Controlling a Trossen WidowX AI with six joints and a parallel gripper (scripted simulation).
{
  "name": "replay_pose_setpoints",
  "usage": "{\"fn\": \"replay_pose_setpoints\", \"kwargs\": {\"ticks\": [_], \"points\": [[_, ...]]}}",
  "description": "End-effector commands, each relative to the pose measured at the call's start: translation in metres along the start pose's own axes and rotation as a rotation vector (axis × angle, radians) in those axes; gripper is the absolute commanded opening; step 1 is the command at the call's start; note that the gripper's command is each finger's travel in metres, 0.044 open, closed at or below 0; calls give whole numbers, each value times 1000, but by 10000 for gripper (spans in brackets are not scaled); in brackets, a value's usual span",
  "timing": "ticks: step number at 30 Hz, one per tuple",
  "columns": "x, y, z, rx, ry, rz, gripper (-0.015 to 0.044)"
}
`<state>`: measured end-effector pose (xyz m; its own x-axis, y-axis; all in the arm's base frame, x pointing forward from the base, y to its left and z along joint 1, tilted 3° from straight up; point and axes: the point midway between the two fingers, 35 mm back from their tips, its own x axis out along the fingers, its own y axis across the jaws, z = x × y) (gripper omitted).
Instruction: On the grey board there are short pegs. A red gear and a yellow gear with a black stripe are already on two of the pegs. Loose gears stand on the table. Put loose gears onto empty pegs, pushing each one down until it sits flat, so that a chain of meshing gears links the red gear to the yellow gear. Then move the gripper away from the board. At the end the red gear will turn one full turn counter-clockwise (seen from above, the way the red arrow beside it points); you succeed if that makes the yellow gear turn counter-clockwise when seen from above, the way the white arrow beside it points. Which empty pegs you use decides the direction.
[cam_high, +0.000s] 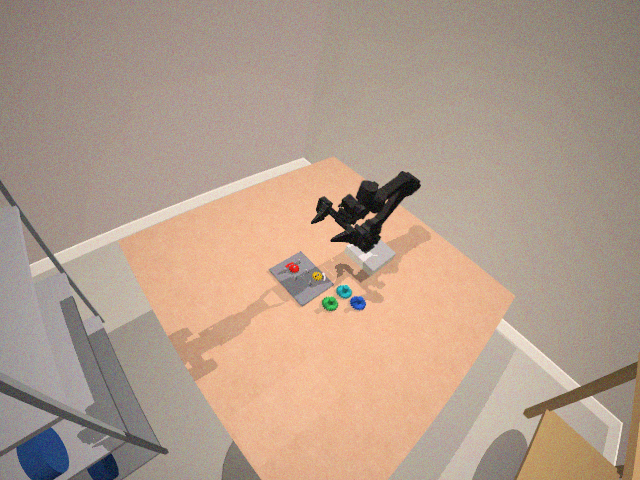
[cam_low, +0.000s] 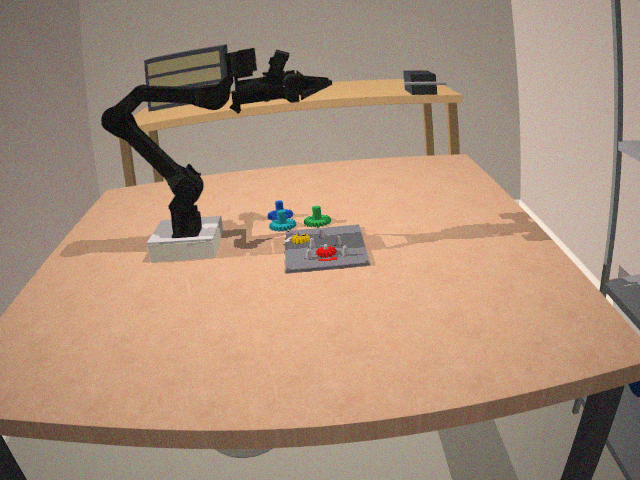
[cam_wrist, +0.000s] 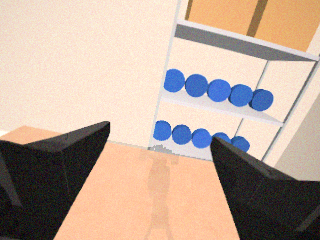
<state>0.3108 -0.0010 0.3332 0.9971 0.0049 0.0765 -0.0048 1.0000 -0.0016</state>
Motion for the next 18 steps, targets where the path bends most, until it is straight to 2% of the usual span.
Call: {"fn": "replay_pose_setpoints", "kwargs": {"ticks": [1, 3, 9, 14, 18], "points": [[2, 1, -2, 1, 13, 3, 426], [13, 8, -21, 8, 117, 25, 440], [38, 44, -110, 10, 594, 119, 440], [25, 76, -183, -30, 1020, 185, 440], [4, 93, -224, -82, 1306, 213, 440]]}}
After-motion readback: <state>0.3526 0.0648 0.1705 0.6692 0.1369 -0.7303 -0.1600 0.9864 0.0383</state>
